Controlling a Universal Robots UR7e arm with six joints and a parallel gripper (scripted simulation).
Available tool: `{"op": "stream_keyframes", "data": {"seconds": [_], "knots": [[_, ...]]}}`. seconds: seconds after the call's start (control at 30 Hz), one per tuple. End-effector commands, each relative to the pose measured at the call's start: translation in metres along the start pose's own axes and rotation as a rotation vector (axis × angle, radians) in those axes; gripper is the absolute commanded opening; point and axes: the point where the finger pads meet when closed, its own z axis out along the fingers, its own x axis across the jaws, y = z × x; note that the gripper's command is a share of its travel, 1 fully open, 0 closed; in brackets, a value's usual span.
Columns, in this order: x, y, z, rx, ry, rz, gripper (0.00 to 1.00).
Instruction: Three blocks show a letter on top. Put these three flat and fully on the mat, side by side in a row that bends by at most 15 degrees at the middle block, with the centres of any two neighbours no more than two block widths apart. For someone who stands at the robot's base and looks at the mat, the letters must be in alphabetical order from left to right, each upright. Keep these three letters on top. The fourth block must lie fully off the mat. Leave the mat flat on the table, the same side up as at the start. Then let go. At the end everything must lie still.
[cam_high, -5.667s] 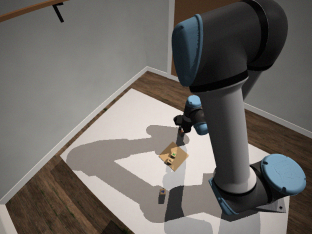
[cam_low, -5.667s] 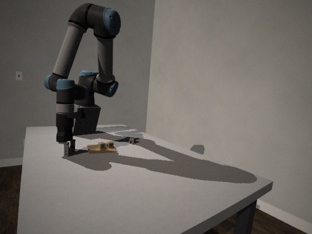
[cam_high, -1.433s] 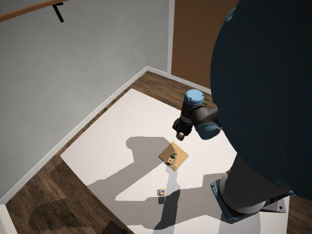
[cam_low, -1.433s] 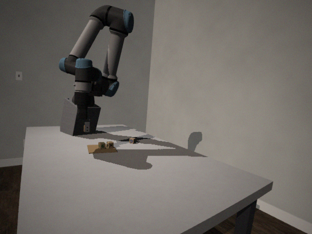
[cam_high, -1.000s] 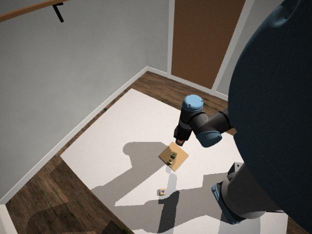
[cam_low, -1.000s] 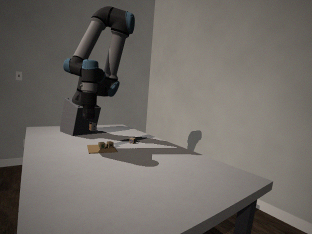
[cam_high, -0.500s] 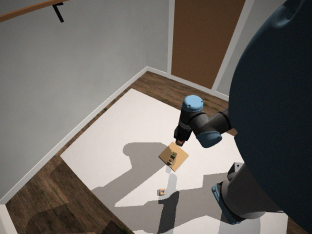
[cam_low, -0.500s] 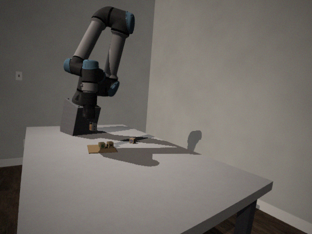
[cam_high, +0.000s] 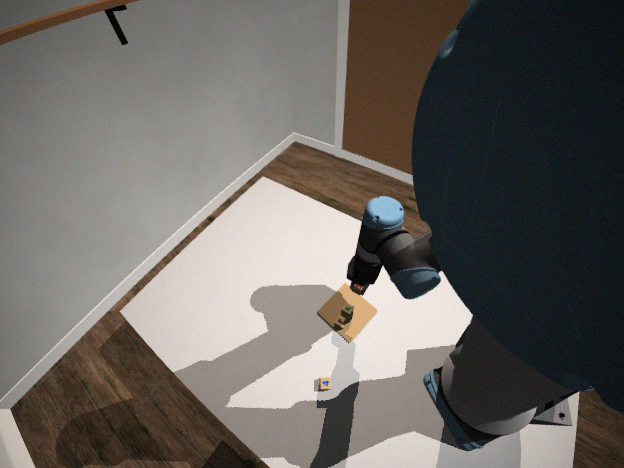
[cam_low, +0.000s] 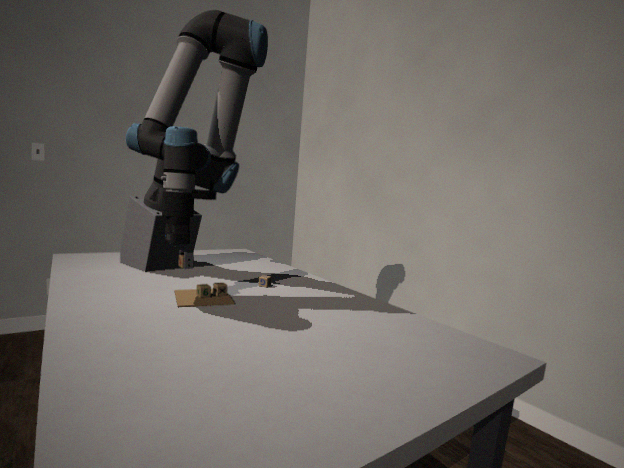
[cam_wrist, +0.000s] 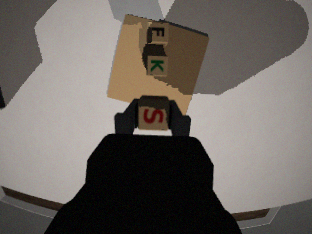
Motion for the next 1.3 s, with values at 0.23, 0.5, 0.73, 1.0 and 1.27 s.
{"op": "stream_keyframes", "data": {"seconds": [0.23,0.5,0.73,1.0,1.27], "knots": [[0.0,0.0,0.037,0.0,0.0,0.0,0.57],[0.001,0.0,0.056,0.0,0.0,0.0,0.57],[0.001,-0.001,0.071,0.0,0.0,0.0,0.57],[0.001,-0.001,0.077,0.0,0.0,0.0,0.57],[0.001,-0.001,0.078,0.0,0.0,0.0,0.57]]}}
